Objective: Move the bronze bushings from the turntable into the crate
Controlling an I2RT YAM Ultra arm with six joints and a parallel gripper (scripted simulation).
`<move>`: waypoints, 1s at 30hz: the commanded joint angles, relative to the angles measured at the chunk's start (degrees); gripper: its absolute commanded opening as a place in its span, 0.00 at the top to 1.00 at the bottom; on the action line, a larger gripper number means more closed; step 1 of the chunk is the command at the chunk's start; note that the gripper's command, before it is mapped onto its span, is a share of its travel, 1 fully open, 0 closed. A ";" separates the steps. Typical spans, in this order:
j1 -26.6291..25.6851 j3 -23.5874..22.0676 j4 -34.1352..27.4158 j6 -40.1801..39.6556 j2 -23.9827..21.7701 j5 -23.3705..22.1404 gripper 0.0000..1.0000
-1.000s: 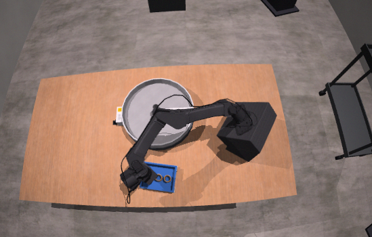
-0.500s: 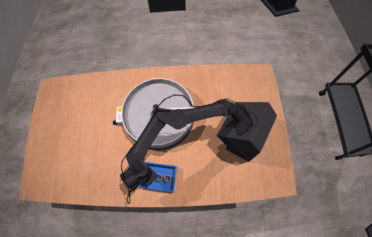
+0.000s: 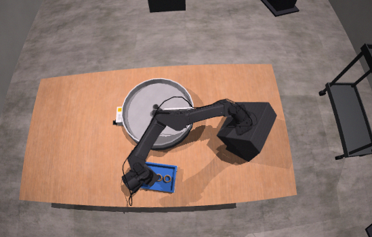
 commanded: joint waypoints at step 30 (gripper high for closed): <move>2.26 1.74 0.51 -0.29 -1.28 0.13 1.00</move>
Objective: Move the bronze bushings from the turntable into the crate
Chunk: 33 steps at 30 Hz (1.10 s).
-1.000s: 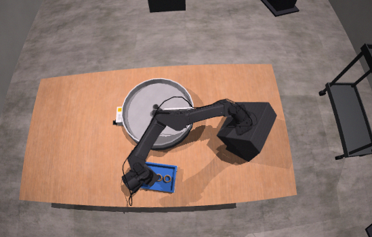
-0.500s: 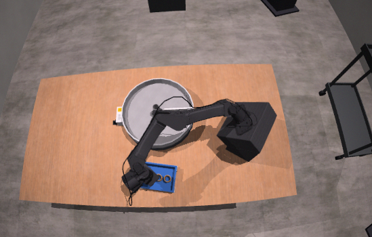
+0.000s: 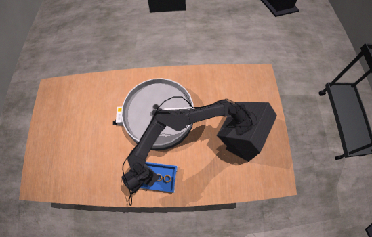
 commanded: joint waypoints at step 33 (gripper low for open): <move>1.98 3.70 -1.27 -0.62 -1.04 -0.12 1.00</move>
